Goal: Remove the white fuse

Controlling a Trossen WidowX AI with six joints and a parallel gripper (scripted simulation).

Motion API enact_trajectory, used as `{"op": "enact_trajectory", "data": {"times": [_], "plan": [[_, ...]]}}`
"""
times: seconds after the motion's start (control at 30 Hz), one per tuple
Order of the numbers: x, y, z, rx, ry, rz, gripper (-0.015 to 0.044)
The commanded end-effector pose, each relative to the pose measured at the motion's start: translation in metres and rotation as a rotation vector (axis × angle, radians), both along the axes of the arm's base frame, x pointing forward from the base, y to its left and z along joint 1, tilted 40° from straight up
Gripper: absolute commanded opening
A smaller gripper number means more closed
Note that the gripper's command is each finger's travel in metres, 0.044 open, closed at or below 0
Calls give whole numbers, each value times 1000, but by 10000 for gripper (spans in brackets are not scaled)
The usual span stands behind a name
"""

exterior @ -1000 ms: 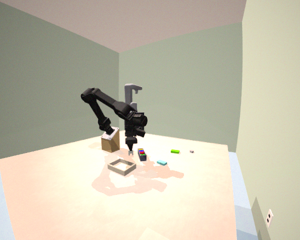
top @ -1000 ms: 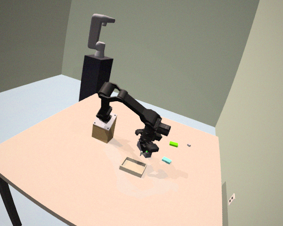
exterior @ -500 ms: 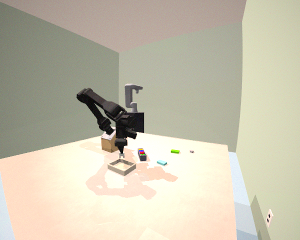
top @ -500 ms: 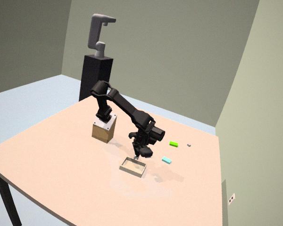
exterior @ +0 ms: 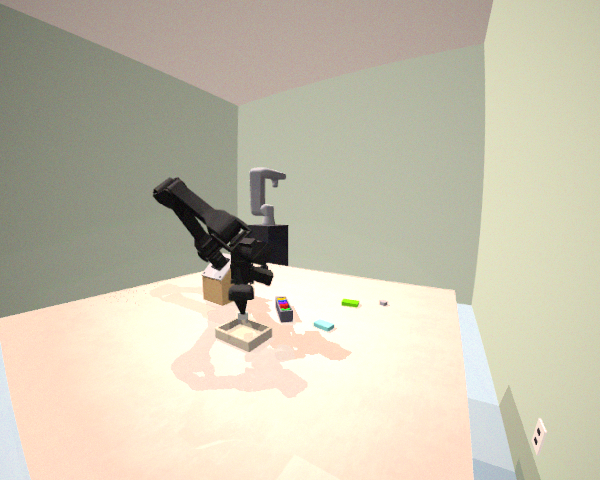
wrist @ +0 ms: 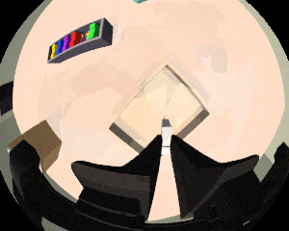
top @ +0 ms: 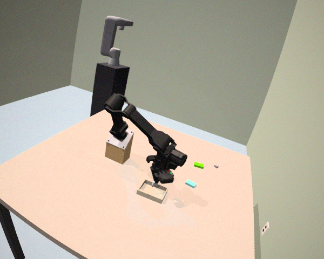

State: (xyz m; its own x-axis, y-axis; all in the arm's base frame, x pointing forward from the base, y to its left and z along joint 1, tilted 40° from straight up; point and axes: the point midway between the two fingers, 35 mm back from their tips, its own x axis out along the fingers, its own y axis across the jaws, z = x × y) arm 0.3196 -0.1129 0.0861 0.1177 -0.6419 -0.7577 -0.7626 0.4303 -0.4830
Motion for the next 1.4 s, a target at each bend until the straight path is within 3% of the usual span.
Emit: {"op": "enact_trajectory", "data": {"times": [0.0,0.43,0.87,1.0,1.37], "plan": [[-2,-5,-9,4,13,0,0],[-1,-12,-17,3,13,1,0],[0,-9,-12,-1,6,-2,330],[-5,14,13,5,13,1,330],[-6,13,11,9,17,4,330]]}}
